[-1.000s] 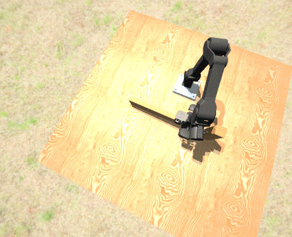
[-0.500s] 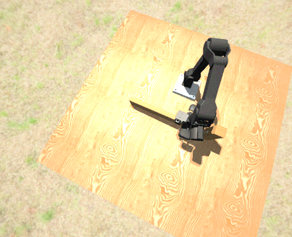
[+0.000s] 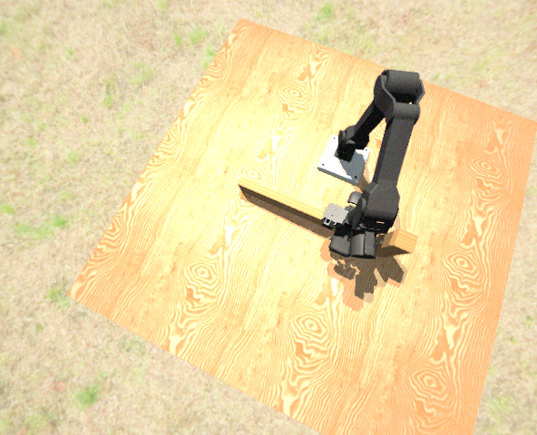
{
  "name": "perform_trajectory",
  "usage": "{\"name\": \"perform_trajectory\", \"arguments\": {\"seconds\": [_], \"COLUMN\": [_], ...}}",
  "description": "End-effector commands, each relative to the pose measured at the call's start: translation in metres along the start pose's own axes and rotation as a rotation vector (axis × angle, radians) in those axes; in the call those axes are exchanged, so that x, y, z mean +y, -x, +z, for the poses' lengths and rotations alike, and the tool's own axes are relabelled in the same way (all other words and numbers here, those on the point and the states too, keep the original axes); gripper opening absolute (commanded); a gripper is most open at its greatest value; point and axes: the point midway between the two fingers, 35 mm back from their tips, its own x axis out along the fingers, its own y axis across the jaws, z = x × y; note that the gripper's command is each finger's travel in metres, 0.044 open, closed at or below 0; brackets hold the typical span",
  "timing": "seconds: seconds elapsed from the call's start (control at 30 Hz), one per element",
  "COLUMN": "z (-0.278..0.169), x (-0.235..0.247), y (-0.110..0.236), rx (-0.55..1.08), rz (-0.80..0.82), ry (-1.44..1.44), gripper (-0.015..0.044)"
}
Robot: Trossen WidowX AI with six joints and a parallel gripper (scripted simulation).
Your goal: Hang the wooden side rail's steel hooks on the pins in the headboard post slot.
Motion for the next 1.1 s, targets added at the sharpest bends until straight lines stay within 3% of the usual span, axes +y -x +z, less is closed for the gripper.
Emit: {"name": "perform_trajectory", "arguments": {"seconds": [0.0,1.07], "z": [-0.0017,-0.0051], "x": [0.0023,0.0014], "y": [0.0016,0.0027], "rx": [0.003,0.004], "rz": [0.006,0.006], "ry": [-0.005,-0.005], "gripper": [0.0000,0.0000]}}
